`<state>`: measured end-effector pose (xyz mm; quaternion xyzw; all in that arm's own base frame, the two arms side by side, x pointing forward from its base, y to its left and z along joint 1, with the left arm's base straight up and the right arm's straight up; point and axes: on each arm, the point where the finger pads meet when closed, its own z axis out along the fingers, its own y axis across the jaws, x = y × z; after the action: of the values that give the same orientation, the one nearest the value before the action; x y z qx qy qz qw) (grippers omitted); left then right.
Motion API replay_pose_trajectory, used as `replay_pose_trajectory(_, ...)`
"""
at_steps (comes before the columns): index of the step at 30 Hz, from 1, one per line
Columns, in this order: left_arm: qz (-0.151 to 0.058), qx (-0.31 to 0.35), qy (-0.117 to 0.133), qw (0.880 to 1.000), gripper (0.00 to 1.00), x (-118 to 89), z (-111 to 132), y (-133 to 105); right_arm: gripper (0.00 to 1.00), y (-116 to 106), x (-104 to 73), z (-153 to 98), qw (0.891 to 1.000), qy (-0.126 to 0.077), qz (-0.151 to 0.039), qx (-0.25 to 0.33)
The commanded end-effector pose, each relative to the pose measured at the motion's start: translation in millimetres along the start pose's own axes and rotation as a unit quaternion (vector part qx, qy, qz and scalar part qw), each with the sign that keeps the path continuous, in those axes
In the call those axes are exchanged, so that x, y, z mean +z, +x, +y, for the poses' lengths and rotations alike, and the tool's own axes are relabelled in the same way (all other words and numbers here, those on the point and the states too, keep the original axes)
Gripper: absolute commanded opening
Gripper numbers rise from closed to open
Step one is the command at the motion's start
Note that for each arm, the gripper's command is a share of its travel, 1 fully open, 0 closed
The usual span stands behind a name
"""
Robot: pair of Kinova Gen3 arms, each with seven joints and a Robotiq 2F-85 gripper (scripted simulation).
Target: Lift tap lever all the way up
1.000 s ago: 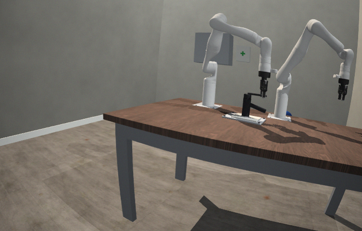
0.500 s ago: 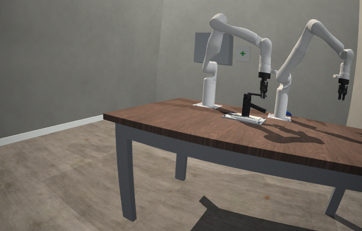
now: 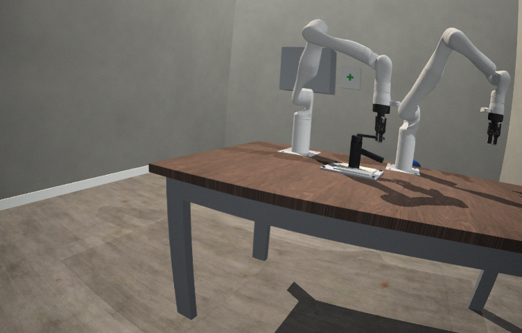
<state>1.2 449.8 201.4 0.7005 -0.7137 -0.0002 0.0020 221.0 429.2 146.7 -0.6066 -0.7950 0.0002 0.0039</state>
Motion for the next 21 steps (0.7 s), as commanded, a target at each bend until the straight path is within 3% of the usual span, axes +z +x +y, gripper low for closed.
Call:
replay_pose_trajectory(1,-0.001,-0.009,0.002,1.000,1.000,1.4,1.2,-0.2,0.725,-0.4,1.8,1.0,1.000,-0.002,-0.001,0.004)
replay_pose_trajectory(21,-0.001,-0.009,0.002,1.000,1.000,1.4,1.2,-0.2,0.707,-0.4,1.8,1.0,1.000,-0.002,-0.001,0.004)
